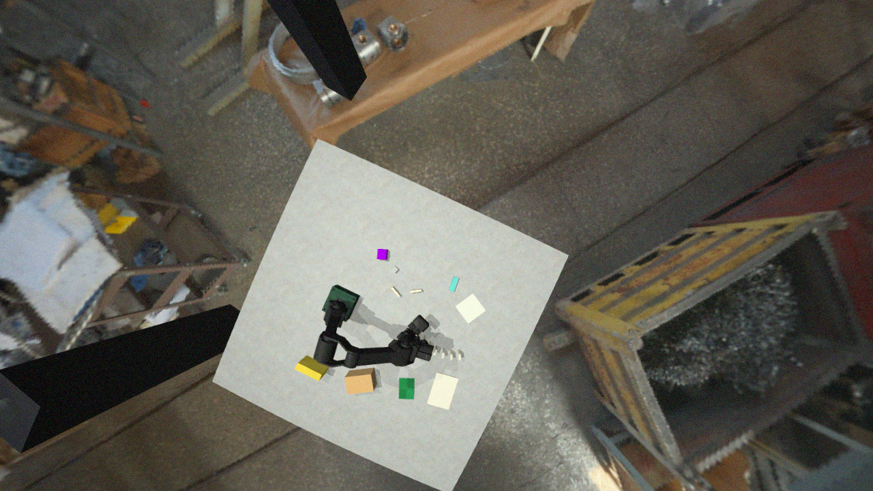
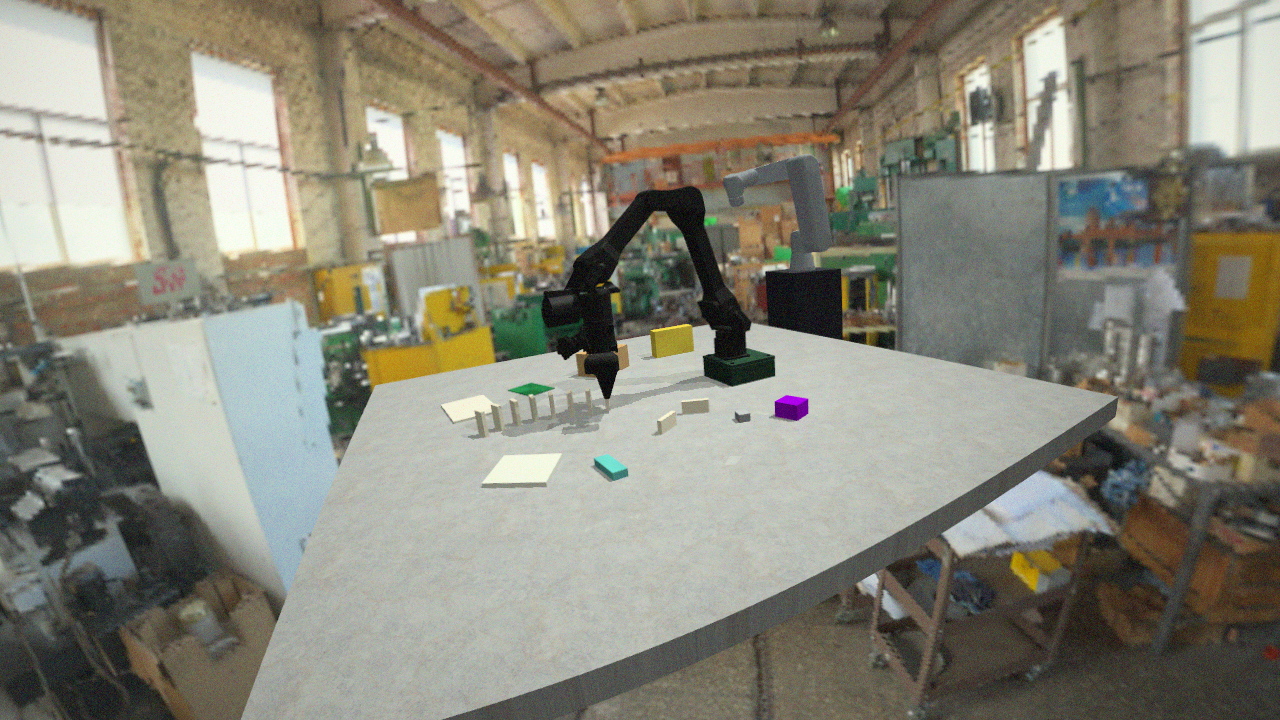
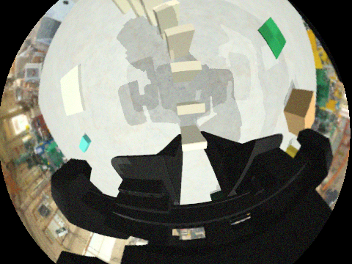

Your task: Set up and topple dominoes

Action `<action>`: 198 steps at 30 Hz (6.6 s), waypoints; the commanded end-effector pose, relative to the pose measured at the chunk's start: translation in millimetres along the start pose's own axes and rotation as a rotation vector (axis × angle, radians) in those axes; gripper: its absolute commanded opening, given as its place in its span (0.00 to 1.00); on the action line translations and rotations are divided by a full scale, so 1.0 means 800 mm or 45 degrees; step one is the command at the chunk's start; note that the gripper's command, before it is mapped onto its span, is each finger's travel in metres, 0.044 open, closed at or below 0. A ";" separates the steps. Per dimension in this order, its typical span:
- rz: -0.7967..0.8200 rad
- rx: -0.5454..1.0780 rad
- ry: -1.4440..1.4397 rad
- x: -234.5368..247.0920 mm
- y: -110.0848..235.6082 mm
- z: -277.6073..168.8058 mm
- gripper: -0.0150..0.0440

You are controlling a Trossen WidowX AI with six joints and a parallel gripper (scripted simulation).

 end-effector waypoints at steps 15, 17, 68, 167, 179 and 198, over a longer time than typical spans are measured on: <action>0.003 0.002 -0.008 0.000 -0.001 -0.001 0.88; 0.003 0.002 -0.008 0.000 -0.001 -0.001 0.97; 0.021 0.006 1.178 0.158 -0.016 -0.156 1.00; 0.201 -0.674 0.267 0.256 0.104 -0.046 0.29; 0.261 -0.956 0.331 0.270 0.096 -0.052 0.29; 0.353 -1.370 0.285 0.263 0.096 -0.074 0.29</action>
Point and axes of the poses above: the point midway between the two fingers, 35 mm back from their tips, its own y axis back along the fingers, its own x axis across the jaws, z = x × y, the point moved 1 cm from there along y, back along the fingers, and after that the axes turned 13 degrees about -y, right-handed, at the moved point
